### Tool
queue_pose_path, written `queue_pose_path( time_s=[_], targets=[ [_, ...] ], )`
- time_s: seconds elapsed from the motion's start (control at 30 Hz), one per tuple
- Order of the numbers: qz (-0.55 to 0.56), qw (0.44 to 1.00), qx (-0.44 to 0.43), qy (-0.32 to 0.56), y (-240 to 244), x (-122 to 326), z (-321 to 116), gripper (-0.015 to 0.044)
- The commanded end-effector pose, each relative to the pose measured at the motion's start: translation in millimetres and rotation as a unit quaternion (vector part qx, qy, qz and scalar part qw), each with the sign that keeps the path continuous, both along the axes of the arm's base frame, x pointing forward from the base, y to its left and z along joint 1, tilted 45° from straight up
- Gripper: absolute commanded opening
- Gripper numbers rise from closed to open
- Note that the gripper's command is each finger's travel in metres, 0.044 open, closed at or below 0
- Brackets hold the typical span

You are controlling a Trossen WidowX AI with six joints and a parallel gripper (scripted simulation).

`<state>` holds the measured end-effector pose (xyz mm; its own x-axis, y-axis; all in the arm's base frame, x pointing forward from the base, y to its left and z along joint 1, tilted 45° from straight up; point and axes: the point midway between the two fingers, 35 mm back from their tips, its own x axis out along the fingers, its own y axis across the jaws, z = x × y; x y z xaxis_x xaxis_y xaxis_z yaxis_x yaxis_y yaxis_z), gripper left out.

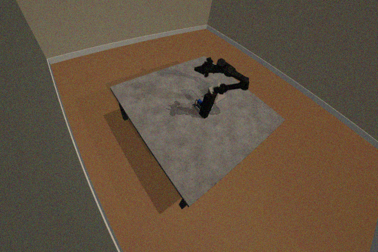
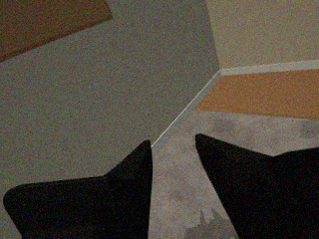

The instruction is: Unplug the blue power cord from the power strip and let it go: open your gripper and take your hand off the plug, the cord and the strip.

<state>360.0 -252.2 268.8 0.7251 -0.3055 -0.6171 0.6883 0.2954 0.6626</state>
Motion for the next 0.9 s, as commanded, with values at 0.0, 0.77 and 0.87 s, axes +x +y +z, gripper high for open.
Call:
queue_pose_path(
  time_s=[0.0, 0.77, 0.87],
  targets=[
    [0.035, 0.991, 0.107, 0.075, 32, 3, -70, 0.016],
    [0.05, 0.738, 0.537, 0.407, 214, -96, -243, 0.016],
    [0.05, 0.738, 0.537, 0.407, 214, -96, -243, 0.016]
  ],
)
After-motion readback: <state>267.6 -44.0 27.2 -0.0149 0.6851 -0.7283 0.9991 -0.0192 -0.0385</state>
